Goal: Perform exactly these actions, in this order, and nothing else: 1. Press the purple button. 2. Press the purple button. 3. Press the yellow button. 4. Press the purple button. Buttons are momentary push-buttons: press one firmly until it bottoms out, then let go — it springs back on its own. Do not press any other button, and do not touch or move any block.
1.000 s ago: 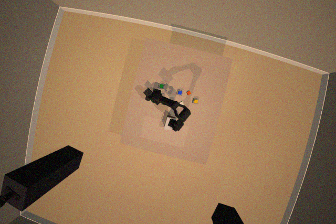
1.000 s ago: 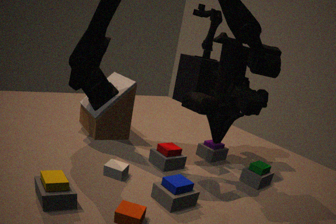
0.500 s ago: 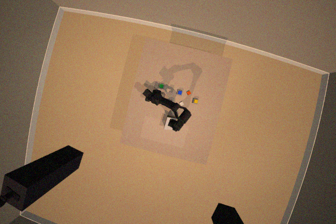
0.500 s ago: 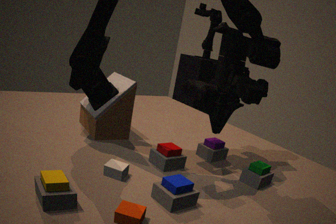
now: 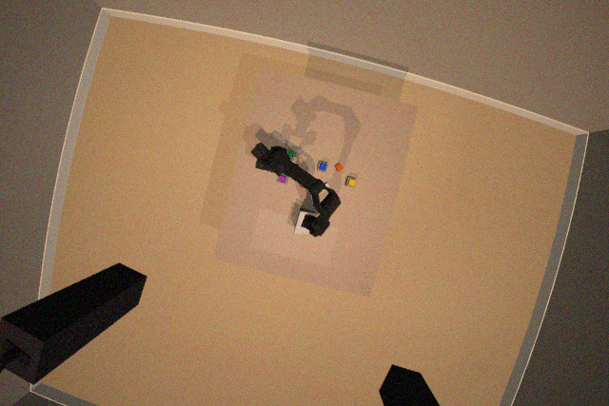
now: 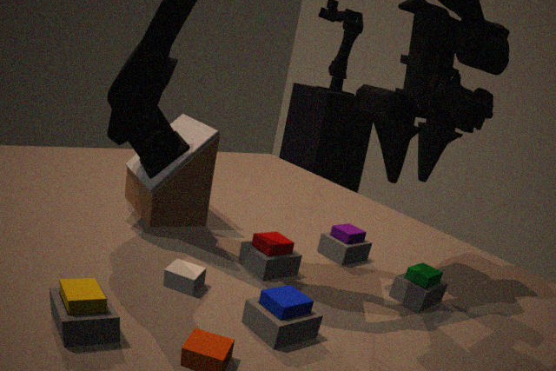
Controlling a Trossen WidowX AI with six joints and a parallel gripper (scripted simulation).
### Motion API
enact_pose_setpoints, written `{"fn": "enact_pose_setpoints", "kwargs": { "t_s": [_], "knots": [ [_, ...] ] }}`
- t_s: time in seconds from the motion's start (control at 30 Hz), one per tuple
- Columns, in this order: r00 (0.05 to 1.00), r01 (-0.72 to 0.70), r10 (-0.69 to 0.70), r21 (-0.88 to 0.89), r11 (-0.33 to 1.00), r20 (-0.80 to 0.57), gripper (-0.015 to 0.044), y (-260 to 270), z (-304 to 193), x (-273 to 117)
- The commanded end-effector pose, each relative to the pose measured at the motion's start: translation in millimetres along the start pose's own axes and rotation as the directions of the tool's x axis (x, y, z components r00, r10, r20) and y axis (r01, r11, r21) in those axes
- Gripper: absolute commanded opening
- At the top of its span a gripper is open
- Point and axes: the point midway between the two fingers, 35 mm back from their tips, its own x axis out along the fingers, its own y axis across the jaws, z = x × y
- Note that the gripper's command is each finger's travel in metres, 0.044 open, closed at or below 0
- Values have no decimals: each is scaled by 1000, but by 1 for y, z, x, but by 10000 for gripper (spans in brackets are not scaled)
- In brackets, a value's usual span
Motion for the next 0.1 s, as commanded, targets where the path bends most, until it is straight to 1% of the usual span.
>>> {"fn": "enact_pose_setpoints", "kwargs": {
  "t_s": [0.0, 0.07],
  "knots": [
    [1000, 6, -6, -7, 1000, 0, 400, 2, 10, -10],
    [1000, 6, -6, -7, 1000, 0, 400, 2, 10, -10]
  ]
}}
